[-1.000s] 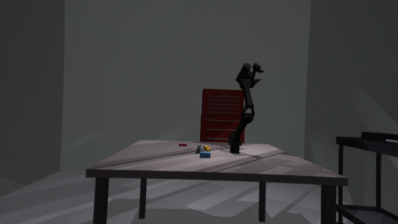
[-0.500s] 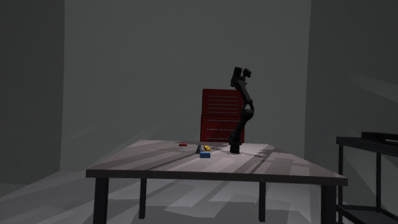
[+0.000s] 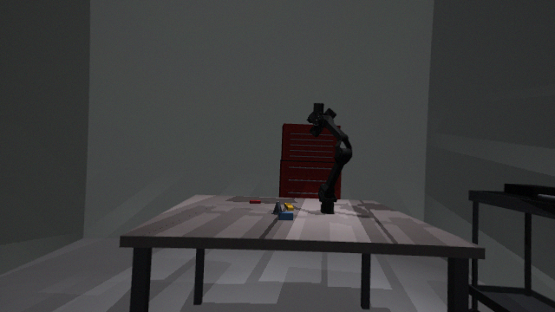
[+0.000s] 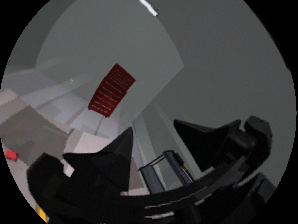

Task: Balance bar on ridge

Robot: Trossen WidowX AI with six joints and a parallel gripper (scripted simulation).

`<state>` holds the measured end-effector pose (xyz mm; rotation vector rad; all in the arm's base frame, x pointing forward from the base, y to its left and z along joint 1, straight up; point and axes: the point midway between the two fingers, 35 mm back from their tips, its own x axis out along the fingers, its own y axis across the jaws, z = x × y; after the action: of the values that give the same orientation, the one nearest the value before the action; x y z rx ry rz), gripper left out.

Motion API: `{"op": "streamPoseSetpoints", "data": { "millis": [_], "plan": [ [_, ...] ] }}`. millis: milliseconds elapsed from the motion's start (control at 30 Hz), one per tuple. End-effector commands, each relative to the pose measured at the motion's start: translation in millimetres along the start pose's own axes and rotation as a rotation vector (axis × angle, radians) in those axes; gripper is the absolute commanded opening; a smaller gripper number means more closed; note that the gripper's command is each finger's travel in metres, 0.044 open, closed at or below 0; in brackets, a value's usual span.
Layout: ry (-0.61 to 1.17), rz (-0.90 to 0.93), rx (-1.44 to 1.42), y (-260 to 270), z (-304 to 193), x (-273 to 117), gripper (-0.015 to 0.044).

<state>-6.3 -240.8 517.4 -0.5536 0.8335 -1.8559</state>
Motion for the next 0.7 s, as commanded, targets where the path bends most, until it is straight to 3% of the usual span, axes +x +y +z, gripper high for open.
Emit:
{"op": "streamPoseSetpoints", "data": {
  "millis": [0, 367, 667],
  "plan": [
    [-0.021, 0.113, 0.026, 40.3, 7.1, 7.8, 0.0315],
    [-0.005, 0.444, 0.122, 151.2, 14.3, 7.4, 0.0315],
    [0.117, 0.691, 0.197, 233.7, 2.1, -10.0, 0.0315]
  ]
}}
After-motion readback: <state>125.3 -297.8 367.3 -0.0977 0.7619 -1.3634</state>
